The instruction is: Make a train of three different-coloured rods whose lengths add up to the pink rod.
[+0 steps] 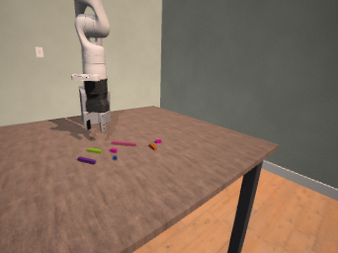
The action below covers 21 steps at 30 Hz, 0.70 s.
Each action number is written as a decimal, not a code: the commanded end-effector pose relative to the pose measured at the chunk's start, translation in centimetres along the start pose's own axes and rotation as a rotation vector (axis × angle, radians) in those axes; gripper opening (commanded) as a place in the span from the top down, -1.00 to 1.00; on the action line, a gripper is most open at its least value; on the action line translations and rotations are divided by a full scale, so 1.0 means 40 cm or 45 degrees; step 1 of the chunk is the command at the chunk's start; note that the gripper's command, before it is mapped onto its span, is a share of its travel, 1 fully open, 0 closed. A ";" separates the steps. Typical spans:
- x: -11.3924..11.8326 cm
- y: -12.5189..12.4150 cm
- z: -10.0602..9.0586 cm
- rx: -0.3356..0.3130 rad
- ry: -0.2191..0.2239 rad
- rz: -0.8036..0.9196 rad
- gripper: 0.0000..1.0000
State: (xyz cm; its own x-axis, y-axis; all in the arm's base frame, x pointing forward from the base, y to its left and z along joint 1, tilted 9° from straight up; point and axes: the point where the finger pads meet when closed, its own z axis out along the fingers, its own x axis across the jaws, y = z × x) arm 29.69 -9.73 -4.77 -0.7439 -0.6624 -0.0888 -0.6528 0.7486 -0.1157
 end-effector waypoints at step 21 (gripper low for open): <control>0.018 0.000 0.005 -0.002 0.006 0.689 -1.00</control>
State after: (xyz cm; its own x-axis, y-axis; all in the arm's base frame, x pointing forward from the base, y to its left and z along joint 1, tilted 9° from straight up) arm 29.16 -10.12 -5.04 -0.9685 -0.2140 -0.1271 -0.2082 0.9764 -0.0575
